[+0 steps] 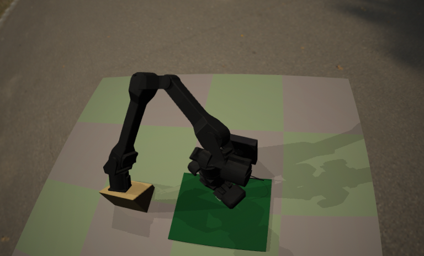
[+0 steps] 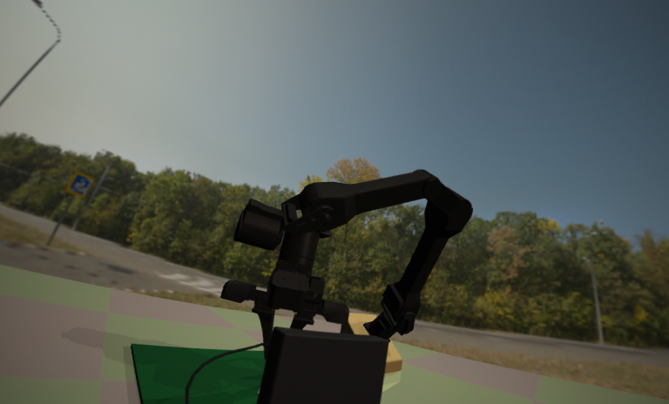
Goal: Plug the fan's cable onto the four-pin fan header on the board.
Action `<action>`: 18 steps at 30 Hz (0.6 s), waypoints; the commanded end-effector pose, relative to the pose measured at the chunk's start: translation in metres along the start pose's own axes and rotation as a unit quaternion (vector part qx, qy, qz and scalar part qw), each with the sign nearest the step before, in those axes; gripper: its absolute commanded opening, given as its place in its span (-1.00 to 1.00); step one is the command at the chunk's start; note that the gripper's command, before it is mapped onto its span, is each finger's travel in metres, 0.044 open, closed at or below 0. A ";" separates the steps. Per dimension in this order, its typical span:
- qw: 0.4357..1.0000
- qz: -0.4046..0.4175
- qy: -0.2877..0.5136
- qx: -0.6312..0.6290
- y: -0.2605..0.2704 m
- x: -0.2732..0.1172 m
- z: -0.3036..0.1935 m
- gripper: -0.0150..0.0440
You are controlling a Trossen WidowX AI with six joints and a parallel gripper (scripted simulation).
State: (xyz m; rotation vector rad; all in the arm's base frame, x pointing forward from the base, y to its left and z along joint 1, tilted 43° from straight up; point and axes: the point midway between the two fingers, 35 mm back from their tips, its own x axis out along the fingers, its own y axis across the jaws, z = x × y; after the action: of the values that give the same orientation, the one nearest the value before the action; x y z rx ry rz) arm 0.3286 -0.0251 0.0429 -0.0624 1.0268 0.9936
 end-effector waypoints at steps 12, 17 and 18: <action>1.000 0.001 -0.002 -0.001 0.000 0.002 0.001 -0.49; 1.000 0.001 -0.002 0.000 0.001 0.003 0.001 -0.49; 1.000 0.001 -0.002 0.001 0.001 0.003 0.000 -0.49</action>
State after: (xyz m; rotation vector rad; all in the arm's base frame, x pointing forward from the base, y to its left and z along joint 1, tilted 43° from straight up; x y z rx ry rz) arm 0.3299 -0.0243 0.0422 -0.0674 1.0228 0.9933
